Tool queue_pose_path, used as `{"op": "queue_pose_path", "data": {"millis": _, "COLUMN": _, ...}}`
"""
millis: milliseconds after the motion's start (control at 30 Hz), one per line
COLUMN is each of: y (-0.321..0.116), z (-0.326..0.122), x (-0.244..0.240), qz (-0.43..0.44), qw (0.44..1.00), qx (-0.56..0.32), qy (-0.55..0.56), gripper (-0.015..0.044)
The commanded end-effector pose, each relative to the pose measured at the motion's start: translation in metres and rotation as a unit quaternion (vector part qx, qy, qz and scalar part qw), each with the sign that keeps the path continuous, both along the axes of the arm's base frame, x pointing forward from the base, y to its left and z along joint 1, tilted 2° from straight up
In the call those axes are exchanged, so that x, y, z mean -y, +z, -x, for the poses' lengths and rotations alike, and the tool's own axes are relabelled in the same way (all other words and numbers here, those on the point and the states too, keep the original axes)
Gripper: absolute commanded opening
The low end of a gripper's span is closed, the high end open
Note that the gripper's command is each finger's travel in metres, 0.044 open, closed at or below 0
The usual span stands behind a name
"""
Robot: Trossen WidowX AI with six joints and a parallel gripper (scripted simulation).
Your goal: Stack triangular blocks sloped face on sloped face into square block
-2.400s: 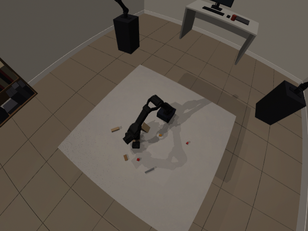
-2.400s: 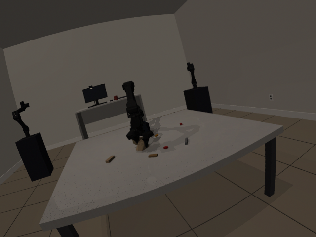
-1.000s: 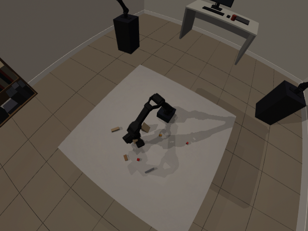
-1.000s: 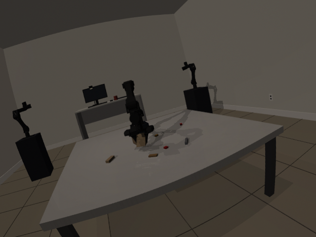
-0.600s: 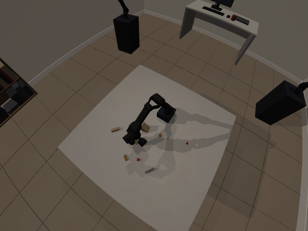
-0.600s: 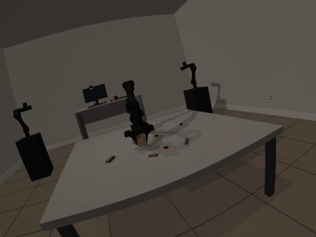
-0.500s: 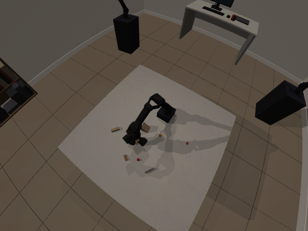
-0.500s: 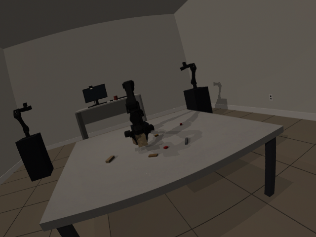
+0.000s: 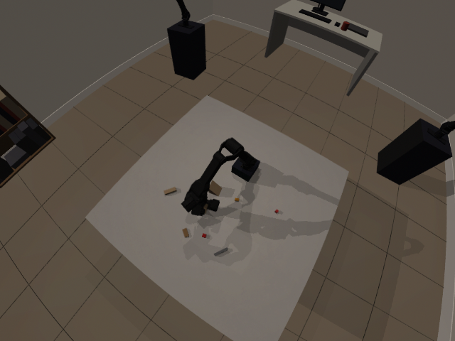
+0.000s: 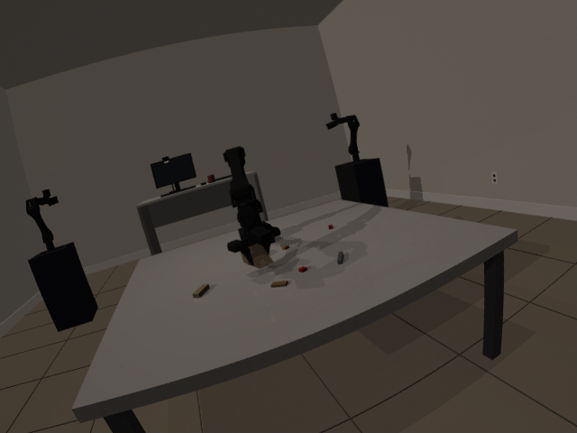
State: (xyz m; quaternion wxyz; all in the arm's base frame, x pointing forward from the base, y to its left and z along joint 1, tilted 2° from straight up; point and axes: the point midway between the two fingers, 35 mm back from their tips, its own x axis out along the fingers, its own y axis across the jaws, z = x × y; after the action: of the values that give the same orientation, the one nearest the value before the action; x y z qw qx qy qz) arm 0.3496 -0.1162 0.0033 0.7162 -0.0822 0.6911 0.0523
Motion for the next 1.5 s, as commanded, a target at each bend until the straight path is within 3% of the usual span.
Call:
{"op": "queue_pose_path", "data": {"millis": 0, "y": 0.0018, "z": -0.0006, "x": 0.0009, "qz": 0.006, "qw": 0.999, "qx": 0.001, "qy": 0.042, "gripper": 0.0}}
{"op": "queue_pose_path", "data": {"millis": 567, "y": 0.0017, "z": -0.0002, "x": 0.0003, "qz": 0.015, "qw": 0.964, "qx": -0.007, "qy": 0.266, "gripper": 0.0}}
{"op": "queue_pose_path", "data": {"millis": 1133, "y": 0.0016, "z": 0.0004, "x": -0.0001, "qz": 0.024, "qw": 0.881, "qx": -0.014, "qy": 0.472, "gripper": 0.0}}
{"op": "queue_pose_path", "data": {"millis": 1467, "y": -0.0037, "z": 0.0004, "x": 0.0, "qz": 0.024, "qw": 0.872, "qx": -0.015, "qy": 0.488, "gripper": 0.0}}
